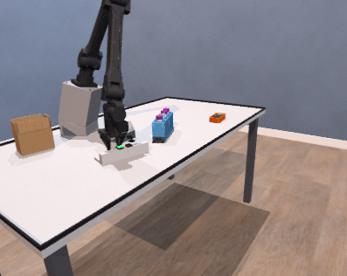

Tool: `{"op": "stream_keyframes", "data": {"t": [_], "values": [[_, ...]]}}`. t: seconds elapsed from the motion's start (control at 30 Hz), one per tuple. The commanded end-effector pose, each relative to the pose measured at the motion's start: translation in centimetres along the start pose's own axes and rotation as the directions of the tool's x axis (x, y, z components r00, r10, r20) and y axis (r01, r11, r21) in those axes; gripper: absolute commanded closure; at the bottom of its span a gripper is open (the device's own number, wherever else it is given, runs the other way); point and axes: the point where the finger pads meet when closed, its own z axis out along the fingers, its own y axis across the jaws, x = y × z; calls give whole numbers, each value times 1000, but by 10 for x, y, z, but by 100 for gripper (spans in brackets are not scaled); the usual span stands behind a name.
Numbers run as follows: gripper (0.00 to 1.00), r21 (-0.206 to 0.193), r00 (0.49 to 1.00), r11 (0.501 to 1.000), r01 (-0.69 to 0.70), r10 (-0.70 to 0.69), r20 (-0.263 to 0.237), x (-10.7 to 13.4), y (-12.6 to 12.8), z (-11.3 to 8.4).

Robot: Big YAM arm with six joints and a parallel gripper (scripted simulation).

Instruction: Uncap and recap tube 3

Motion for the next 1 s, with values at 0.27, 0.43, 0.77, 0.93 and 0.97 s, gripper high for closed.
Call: {"op": "stream_keyframes", "data": {"t": [0.27, 0.43, 0.77, 0.93, 0.97], "values": [[53, 2, 1000, 1000, 6, -6, 10, -6, 5, 3], [53, 3, 1000, 1000, 8, -9, 21, -10, 6, 4], [53, 3, 1000, 1000, 11, -11, 25, -12, 6, 7], [53, 3, 1000, 1000, 8, -8, 22, -12, 6, 11], [53, 3, 1000, 1000, 9, -9, 23, -12, 6, 12]]}}
